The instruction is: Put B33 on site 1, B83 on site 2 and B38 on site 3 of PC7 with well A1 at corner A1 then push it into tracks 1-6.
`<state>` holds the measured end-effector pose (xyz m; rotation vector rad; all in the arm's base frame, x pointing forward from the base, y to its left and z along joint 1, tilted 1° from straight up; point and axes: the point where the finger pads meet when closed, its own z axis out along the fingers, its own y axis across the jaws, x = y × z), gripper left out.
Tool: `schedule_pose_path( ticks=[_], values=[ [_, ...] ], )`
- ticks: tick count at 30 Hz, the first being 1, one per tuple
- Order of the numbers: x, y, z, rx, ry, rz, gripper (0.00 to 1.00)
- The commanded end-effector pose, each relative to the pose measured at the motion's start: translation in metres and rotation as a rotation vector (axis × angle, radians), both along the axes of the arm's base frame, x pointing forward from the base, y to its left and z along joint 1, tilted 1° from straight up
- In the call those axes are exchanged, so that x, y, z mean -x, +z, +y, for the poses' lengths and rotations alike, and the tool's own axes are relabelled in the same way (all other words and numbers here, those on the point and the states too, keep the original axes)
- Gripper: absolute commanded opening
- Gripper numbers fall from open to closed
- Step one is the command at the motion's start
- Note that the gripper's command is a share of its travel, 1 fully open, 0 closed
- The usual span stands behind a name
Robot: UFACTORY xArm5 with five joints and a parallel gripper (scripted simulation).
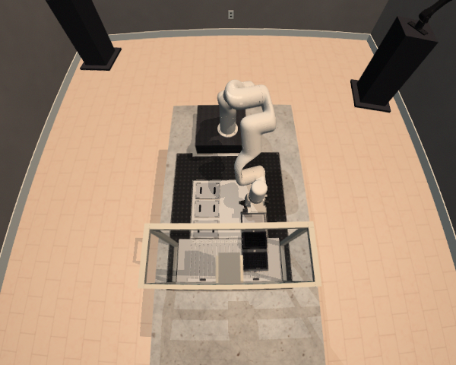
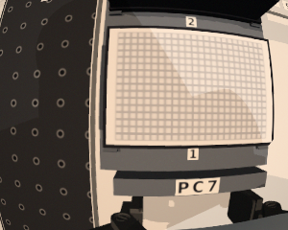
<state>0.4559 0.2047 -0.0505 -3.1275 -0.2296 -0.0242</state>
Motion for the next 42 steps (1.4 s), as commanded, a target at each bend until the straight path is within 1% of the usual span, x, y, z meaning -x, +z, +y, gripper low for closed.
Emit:
schedule_pose_path(
  ticks=[1, 19, 42],
  values=[
    [-0.004, 0.002, 0.001, -0.014, 0.000, 0.002, 0.81],
    [-0.020, 0.002, 0.003, -0.014, 0.000, 0.001, 0.81],
    [-0.028, 0.002, 0.005, -0.014, 0.000, 0.001, 0.81]
  ],
)
